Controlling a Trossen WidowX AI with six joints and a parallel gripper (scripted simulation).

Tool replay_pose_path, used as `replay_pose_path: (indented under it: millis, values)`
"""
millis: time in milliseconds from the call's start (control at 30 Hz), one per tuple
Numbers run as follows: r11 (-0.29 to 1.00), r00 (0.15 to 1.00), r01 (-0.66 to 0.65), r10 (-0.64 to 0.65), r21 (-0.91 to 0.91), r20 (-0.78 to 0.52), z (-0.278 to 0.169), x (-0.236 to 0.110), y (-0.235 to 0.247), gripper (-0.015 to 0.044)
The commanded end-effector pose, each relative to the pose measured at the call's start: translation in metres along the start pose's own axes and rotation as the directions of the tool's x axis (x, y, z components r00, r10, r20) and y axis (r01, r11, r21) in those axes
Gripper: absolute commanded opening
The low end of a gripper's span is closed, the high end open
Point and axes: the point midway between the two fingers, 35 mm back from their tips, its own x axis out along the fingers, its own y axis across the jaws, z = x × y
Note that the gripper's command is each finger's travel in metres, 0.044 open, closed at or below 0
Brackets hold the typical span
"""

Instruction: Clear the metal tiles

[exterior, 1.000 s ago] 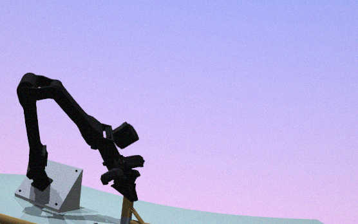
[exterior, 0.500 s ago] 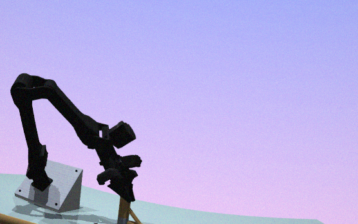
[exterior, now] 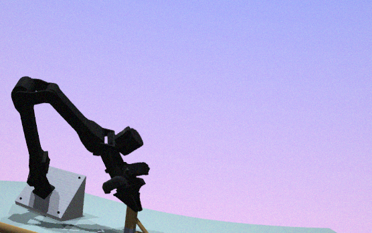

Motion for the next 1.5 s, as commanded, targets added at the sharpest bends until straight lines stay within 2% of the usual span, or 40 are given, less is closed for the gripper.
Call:
replay_pose_path:
  millis: [0, 1467]
  values:
    - [1.0, 1.0, 0.0, 0.0, 0.012, 0.013, 0.012, 0.004, -0.003, 0.0]
    - [1.0, 1.0, 0.011, -0.011, 0.019, 0.023, 0.065, 0.044, -0.013, 0.0]
